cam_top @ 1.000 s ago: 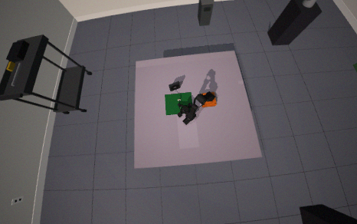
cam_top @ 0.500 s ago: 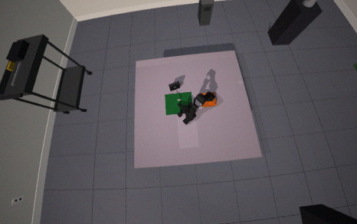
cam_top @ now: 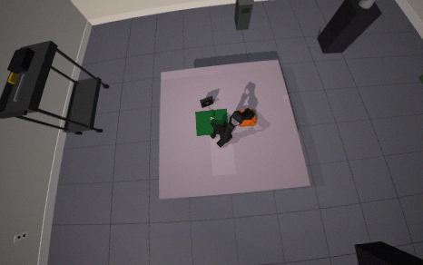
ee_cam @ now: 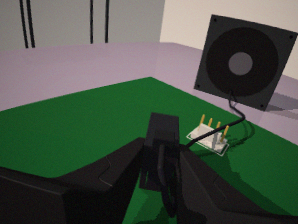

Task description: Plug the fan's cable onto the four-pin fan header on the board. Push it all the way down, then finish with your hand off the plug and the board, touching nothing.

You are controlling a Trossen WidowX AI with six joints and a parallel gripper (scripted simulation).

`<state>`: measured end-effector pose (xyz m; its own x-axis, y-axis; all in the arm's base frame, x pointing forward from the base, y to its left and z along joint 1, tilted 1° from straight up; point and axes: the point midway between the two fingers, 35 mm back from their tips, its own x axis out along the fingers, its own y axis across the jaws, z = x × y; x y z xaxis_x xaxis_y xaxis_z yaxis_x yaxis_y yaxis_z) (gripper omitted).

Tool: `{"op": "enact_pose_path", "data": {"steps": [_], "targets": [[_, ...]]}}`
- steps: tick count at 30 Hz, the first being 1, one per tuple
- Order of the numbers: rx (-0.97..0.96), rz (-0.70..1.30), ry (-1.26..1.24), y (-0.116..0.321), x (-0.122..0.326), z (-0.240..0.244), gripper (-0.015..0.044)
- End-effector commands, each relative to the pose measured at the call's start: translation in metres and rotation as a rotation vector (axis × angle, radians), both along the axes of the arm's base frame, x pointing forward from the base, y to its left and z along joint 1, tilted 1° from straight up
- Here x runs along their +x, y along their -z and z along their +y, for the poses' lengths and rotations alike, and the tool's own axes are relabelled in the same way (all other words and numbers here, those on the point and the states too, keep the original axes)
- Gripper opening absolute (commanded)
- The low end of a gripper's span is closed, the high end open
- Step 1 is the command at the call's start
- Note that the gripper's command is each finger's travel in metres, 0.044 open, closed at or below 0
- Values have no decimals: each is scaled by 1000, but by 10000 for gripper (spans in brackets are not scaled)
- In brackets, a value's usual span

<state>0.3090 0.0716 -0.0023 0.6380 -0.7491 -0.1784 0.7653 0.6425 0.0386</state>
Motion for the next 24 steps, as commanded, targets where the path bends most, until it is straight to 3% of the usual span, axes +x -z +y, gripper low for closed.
{"op": "enact_pose_path", "data": {"steps": [1, 4, 10, 24], "targets": [[0, 0, 0, 0, 0, 0, 0], [0, 0, 0, 0, 0, 0, 0], [0, 0, 0, 0, 0, 0, 140], [0, 0, 0, 0, 0, 0, 140]]}}
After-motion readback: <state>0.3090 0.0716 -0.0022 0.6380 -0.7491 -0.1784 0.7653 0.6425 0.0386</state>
